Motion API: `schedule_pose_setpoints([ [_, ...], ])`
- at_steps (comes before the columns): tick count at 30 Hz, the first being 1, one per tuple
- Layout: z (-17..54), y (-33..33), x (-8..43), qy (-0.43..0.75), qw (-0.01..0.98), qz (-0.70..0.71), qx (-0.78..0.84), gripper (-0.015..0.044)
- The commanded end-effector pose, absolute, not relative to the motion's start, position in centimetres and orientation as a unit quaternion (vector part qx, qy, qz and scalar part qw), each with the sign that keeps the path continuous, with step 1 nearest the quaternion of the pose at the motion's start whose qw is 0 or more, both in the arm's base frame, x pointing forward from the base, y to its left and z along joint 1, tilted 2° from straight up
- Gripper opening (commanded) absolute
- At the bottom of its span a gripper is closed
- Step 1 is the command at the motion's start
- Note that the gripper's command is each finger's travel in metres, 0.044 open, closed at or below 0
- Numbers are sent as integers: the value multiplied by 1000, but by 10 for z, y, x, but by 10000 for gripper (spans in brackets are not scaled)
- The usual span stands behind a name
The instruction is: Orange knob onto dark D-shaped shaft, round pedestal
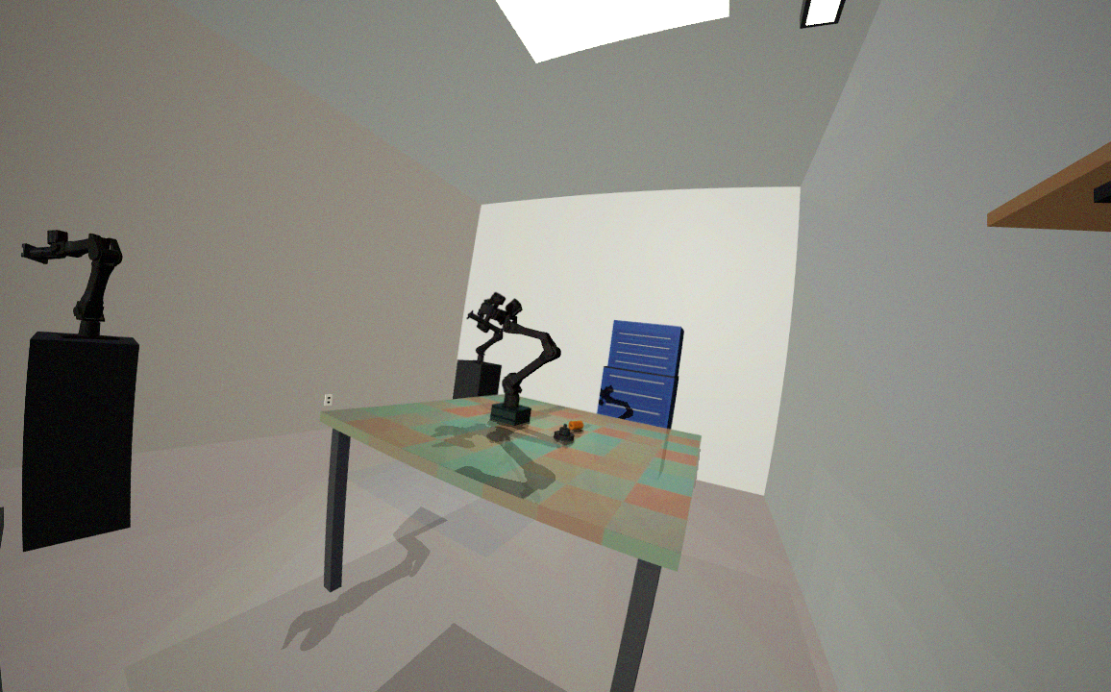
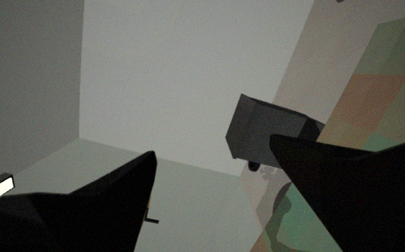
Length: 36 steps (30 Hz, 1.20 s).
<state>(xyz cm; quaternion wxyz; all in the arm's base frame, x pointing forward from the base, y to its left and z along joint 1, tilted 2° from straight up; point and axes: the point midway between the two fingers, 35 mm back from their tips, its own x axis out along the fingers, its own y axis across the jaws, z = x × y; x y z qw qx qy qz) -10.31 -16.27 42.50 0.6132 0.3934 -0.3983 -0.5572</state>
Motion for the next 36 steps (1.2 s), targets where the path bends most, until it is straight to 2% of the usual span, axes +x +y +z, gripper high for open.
schedule_pose_setpoints([
  [1,425,-163,-103,-398,614,-556,393,426],
  [2,425,-164,-102,-397,618,-554,393,440],
  [11,426,-211,-86,-366,692,-479,397,440],
  [18,413,-261,-53,-324,738,-426,411,440],
  [28,378,-315,34,-239,770,-364,466,440],
  [36,333,-326,139,-99,817,-317,471,440],
])
